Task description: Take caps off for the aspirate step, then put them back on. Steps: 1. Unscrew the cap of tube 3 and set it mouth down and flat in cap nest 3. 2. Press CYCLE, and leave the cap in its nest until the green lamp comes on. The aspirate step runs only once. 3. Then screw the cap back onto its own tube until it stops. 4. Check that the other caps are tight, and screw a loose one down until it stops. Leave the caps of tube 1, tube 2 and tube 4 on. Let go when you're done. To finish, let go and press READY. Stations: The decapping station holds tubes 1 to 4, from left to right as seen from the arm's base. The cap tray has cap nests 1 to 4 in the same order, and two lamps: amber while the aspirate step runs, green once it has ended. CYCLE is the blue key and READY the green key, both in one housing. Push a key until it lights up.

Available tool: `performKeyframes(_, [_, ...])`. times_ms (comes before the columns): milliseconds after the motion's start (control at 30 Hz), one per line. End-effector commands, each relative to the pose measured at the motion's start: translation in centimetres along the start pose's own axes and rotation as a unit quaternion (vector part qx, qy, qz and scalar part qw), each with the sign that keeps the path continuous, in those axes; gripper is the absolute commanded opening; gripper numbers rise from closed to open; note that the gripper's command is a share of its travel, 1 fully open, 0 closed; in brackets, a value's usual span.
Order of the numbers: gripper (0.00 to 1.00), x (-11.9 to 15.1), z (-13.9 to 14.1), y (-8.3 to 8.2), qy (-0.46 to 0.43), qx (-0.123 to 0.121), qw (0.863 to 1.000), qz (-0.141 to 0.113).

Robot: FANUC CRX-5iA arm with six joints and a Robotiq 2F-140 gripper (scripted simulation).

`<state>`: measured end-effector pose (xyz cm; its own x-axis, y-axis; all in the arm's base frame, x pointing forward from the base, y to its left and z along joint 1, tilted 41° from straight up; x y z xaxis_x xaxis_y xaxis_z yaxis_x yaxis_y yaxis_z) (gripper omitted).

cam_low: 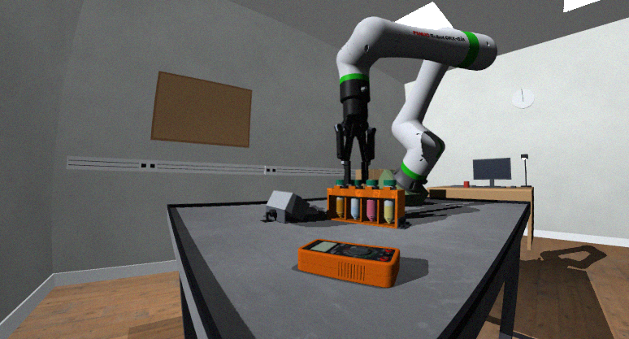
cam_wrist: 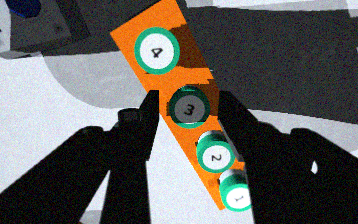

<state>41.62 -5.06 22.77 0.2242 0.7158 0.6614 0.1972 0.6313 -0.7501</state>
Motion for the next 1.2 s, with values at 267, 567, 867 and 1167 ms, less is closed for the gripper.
performKeyframes(267, [0.41, 0.00, -0.03, -0.11, -0.246, -0.001, 0.969, 0.001])
performKeyframes(567, [0.41, -0.01, -0.02, -0.11, -0.472, 0.000, 0.882, 0.000])
performKeyframes(867, [0.41, -0.02, -0.02, -0.11, -0.472, 0.000, 0.882, 0.000])
performKeyframes(1167, [0.30, -0.01, -0.02, -0.11, -0.472, -0.001, 0.882, 0.001])
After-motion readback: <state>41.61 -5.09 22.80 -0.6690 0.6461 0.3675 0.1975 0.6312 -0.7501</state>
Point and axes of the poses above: the point where the finger pads meet when closed, its own y axis out along the fingers, its own z axis across the jaws, x = y × z, the point moved 9 cm from there along -y, back along the fingers, and after that the axes turned 2 degrees about -y, right-handed, at the moved point
